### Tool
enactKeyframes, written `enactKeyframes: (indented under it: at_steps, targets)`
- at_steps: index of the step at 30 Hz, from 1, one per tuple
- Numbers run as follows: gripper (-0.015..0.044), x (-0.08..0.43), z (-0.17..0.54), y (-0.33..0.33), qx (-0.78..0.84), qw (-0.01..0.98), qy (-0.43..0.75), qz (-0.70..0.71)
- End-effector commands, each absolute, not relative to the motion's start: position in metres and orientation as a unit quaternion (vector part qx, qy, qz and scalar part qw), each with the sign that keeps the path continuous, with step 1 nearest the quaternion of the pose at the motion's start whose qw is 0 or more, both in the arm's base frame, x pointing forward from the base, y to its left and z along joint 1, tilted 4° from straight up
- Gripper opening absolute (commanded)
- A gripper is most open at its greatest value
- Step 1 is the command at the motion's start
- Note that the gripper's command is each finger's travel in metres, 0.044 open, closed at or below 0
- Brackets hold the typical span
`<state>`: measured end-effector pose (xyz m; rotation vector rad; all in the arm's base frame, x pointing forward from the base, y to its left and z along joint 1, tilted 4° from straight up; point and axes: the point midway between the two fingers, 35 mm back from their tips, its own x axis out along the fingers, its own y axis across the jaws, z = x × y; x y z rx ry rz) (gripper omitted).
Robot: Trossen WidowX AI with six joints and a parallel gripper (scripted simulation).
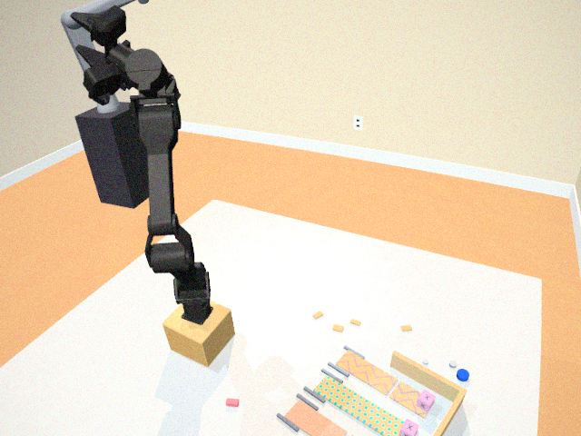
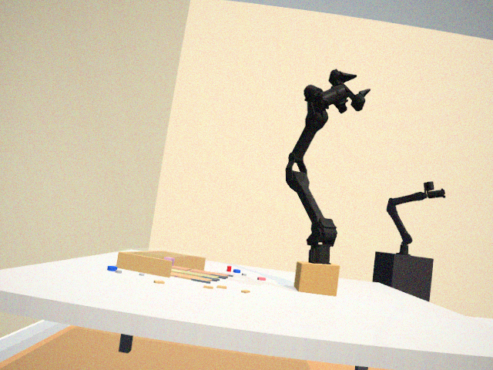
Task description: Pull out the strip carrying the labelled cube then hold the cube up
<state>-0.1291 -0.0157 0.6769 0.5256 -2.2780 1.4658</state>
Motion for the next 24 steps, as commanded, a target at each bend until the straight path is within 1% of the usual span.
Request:
enactKeyframes:
  at_steps: [1,7,12,18,24]
  targets:
    - [0.04,-0.13,0.676,-0.013,0.184,0.192,-0.809,0.524]
    - [0.04,-0.137,0.658,0.061,0.087,0.268,-0.755,0.592]
    - [0.04,-0.121,0.633,0.129,0.006,0.352,-0.687,0.636]
    - [0.04,-0.075,0.596,0.2,-0.076,0.464,-0.585,0.661]
    - [0.04,-0.006,0.55,0.249,-0.136,0.581,-0.467,0.652]
